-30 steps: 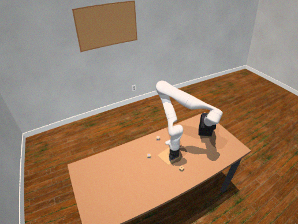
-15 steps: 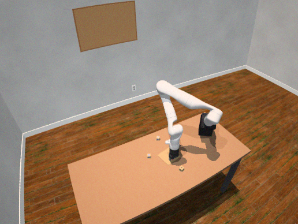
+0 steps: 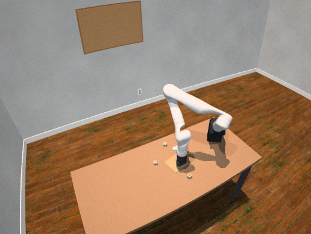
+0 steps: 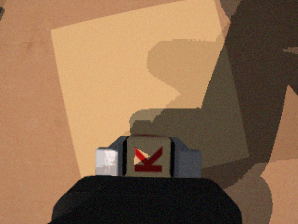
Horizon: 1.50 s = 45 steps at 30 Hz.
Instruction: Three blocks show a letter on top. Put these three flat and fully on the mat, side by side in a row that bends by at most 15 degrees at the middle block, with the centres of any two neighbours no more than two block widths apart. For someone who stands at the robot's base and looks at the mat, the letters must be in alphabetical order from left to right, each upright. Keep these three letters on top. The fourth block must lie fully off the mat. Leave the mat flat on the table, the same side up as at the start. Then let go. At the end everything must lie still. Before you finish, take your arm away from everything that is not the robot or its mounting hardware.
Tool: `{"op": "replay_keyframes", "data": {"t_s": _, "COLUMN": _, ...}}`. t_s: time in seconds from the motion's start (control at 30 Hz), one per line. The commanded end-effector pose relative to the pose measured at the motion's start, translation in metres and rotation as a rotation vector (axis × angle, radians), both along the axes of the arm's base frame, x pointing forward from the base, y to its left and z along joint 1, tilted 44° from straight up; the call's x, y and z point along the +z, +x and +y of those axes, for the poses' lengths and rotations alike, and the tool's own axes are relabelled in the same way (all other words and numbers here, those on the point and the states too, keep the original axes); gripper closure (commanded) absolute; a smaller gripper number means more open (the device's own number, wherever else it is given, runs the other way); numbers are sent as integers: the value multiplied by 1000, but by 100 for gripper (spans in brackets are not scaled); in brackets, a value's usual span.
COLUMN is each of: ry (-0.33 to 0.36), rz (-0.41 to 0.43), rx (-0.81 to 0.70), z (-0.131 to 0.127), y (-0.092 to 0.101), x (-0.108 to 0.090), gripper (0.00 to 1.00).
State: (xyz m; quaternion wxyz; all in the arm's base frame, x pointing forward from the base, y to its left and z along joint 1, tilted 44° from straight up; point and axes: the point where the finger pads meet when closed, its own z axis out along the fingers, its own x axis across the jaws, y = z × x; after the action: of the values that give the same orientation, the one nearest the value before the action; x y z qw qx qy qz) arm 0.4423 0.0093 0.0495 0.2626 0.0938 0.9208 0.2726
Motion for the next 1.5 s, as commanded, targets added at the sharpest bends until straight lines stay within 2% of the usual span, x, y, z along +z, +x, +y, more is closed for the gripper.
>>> {"op": "replay_keyframes", "data": {"t_s": 0.0, "ry": 0, "rz": -3, "rx": -8, "z": -3, "y": 3, "x": 0, "gripper": 43}}
{"op": "replay_keyframes", "data": {"t_s": 1.47, "ry": 0, "rz": -3, "rx": -5, "z": -1, "y": 4, "x": -3, "gripper": 43}}
